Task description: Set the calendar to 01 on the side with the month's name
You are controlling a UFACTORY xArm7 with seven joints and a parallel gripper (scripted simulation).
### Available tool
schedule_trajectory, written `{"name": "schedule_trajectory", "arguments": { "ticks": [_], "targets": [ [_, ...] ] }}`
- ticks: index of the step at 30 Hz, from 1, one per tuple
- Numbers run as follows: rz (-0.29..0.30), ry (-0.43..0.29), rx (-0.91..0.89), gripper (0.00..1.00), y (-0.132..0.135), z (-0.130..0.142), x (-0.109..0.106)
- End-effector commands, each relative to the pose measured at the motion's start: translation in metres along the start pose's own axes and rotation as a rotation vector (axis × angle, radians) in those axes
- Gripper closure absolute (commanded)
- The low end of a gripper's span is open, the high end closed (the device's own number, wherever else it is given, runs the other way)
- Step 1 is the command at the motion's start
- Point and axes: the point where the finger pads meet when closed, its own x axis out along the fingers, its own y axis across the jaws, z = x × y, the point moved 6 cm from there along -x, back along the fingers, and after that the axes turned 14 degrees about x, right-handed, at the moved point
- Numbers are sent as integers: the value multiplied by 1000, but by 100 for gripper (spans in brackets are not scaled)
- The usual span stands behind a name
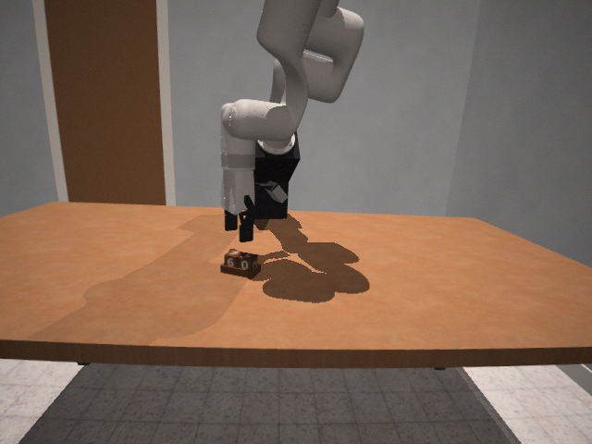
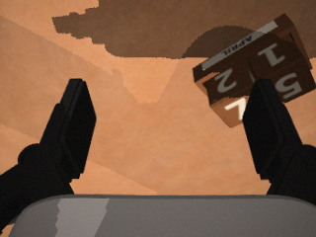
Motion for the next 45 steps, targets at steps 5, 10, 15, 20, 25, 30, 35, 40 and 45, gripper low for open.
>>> {"name": "schedule_trajectory", "arguments": {
  "ticks": [5,10,15,20,25,30,35,40,45],
  "targets": [
    [0,-1,1,0,0,0,0],
    [0,-1,1,0,0,0,0],
    [0,-1,1,0,0,0,0],
    [0,-1,1,0,0,0,0],
    [0,-1,1,0,0,0,0],
    [0,-1,1,0,3,0,0],
    [0,-1,1,0,22,-1,-2],
    [0,-1,1,0,26,-1,-2],
    [0,-1,1,0,35,-2,-3]
  ]
}}
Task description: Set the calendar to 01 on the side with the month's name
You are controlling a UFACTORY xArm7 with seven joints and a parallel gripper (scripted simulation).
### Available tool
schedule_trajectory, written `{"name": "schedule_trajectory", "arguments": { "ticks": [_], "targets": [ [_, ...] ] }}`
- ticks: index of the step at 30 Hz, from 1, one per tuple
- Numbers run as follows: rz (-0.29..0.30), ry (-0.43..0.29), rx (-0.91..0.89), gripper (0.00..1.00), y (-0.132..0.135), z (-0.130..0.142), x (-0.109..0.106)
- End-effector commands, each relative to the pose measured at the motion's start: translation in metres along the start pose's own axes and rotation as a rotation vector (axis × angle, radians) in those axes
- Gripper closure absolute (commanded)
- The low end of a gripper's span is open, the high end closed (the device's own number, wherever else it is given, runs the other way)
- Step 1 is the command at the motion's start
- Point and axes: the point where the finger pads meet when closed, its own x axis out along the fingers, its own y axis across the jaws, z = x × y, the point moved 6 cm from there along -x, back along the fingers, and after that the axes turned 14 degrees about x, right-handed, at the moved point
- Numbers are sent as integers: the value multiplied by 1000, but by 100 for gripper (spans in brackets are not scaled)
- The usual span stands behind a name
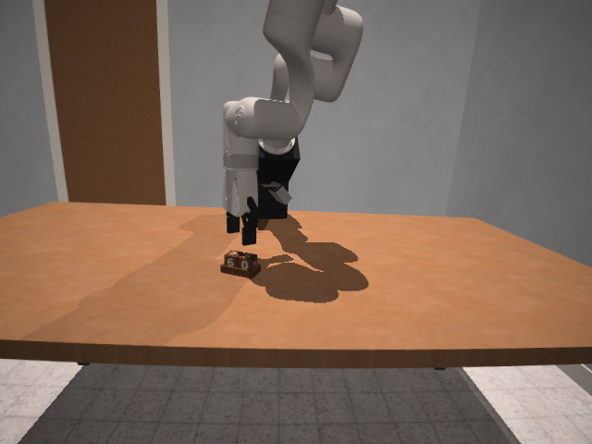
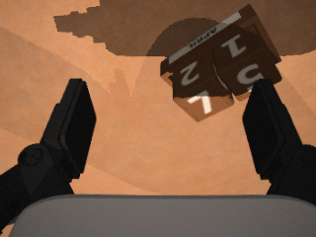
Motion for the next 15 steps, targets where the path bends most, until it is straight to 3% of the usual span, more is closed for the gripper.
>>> {"name": "schedule_trajectory", "arguments": {
  "ticks": [1,15],
  "targets": [
    [1,0,0,0,13,0,-1],
    [1,0,0,0,42,-3,-3]
  ]
}}
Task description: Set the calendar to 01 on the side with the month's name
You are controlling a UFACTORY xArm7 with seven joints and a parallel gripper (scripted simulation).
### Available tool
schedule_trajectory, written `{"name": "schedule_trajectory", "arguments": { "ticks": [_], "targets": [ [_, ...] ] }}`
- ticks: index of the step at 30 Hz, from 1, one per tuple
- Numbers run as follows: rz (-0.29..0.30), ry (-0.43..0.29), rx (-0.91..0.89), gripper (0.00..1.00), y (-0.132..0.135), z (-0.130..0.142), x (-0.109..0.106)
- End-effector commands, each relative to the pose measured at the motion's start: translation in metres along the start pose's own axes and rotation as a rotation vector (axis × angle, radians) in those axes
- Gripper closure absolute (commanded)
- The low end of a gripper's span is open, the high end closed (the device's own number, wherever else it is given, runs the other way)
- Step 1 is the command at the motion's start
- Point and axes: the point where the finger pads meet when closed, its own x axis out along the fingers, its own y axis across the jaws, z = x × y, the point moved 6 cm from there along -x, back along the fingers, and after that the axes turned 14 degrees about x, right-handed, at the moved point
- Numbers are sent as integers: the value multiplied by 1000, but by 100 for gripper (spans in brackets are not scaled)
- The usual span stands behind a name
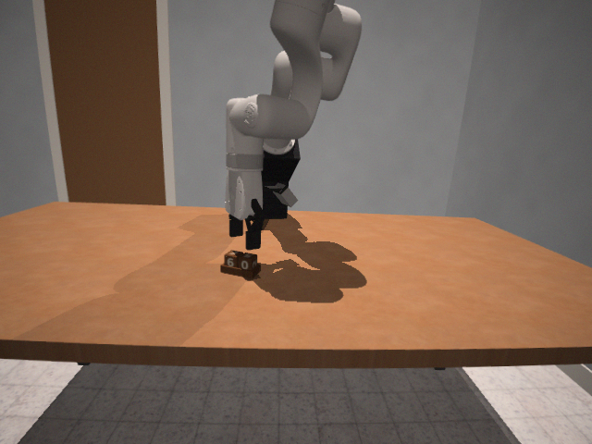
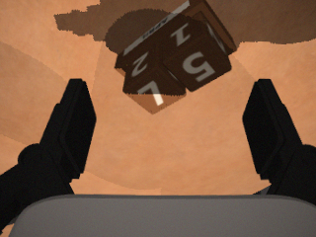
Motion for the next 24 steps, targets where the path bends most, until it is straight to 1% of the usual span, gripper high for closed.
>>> {"name": "schedule_trajectory", "arguments": {
  "ticks": [1,6,13,19,24],
  "targets": [
    [-2,1,1,0,11,0,-1],
    [-2,1,1,0,16,-1,-1],
    [-2,1,1,0,38,-2,-3],
    [-2,1,1,0,41,-2,-3],
    [-2,1,1,0,58,-4,-4]
  ]
}}
